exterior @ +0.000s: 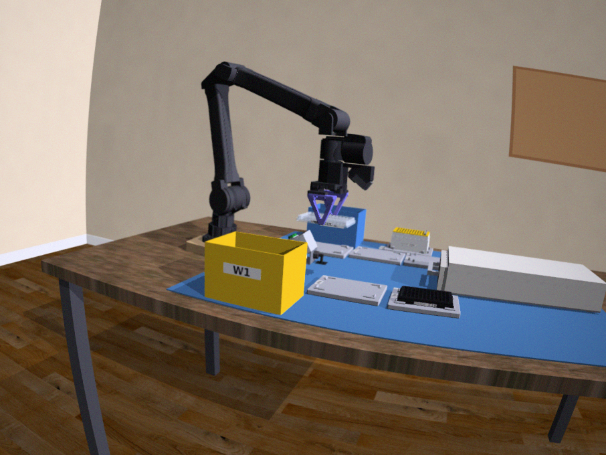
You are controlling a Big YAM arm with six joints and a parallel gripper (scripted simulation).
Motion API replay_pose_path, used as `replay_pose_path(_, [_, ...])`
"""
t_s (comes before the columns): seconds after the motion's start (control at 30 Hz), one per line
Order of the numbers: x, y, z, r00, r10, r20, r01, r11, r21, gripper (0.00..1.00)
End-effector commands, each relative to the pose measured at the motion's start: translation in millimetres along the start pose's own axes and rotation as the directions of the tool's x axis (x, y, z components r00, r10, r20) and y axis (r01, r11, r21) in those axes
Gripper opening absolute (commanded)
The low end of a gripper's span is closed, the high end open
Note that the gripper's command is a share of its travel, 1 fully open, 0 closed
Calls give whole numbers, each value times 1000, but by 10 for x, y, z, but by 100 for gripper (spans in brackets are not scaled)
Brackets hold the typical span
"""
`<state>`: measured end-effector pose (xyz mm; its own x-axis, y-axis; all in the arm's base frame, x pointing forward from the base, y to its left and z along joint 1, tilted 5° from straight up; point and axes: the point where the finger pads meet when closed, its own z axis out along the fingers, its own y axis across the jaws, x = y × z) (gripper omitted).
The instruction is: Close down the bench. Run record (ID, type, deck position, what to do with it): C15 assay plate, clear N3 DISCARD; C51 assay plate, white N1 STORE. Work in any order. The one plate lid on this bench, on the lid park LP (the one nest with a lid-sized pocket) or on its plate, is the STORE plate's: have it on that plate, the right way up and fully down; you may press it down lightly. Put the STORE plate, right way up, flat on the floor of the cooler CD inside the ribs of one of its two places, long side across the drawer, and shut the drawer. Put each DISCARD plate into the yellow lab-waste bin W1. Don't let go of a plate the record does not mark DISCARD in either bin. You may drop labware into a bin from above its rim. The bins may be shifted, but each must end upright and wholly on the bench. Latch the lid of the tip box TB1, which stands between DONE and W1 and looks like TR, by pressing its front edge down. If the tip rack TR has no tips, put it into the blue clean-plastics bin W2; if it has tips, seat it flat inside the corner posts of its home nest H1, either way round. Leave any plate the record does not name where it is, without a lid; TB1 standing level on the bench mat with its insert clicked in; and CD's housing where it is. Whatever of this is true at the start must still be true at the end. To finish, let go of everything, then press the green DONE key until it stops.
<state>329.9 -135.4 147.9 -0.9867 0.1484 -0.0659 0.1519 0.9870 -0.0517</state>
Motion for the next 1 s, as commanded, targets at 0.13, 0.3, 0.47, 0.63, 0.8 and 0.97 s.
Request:
replay_pose_path(0.13, [30, -162, -48, 1000, -14, 15, 14, 1000, 2, 0])
replay_pose_path(0.3, [13, -311, -139, 999, -14, 38, 13, 1000, 11, 0])
replay_pose_path(0.47, [46, -445, -159, 999, -14, 43, 13, 1000, 14, 0])
replay_pose_path(0.63, [46, -534, -184, 999, -14, 49, 13, 1000, 18, 0])
replay_pose_path(0.8, [14, -699, -240, 998, -14, 62, 12, 1000, 26, 0])
replay_pose_path(0.97, [75, -823, -162, 999, -14, 42, 13, 1000, 19, 0])
